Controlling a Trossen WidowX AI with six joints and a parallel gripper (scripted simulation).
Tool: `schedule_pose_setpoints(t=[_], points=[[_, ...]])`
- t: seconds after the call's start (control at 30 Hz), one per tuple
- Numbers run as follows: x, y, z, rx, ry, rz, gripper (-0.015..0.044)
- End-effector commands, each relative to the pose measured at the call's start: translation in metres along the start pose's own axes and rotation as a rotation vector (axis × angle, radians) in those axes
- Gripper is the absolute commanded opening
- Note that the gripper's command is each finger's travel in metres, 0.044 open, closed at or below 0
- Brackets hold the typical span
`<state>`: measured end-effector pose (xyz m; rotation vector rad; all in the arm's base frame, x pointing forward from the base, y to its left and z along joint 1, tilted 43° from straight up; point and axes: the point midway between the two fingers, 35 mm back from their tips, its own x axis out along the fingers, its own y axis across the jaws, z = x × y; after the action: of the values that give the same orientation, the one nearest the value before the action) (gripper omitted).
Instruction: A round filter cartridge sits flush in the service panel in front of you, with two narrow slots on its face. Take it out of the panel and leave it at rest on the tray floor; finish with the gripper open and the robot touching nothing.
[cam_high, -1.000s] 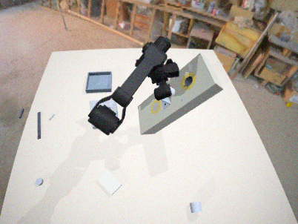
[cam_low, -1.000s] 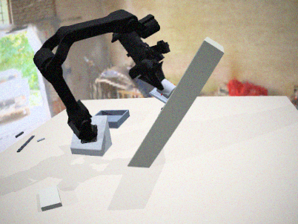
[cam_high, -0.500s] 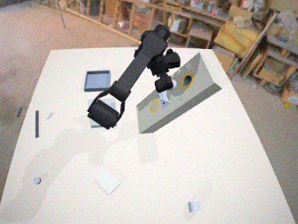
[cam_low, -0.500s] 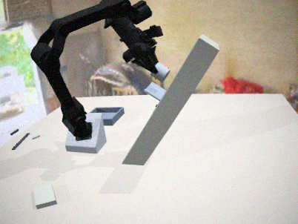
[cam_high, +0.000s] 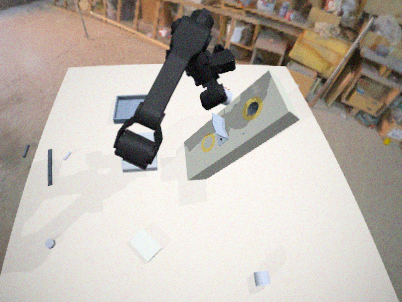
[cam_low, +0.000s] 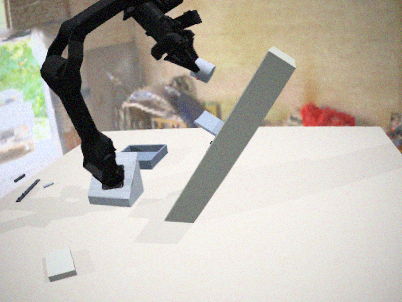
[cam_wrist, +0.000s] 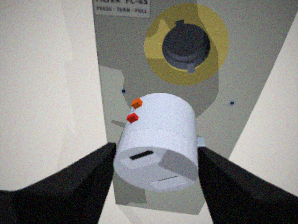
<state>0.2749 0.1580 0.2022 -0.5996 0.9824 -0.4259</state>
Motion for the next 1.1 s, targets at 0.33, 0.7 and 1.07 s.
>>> schedule_pose_setpoints(t=[0.33, 0.7, 1.07], points=[[0.013, 0.061, 0.002, -0.004, 0.037, -0.040, 0.0000], [0.011, 0.111, -0.025, -0.204, 0.089, 0.080, 0.0000], [-0.004, 0.192, -0.088, -0.624, 0.129, 0.361, 0.0000]])
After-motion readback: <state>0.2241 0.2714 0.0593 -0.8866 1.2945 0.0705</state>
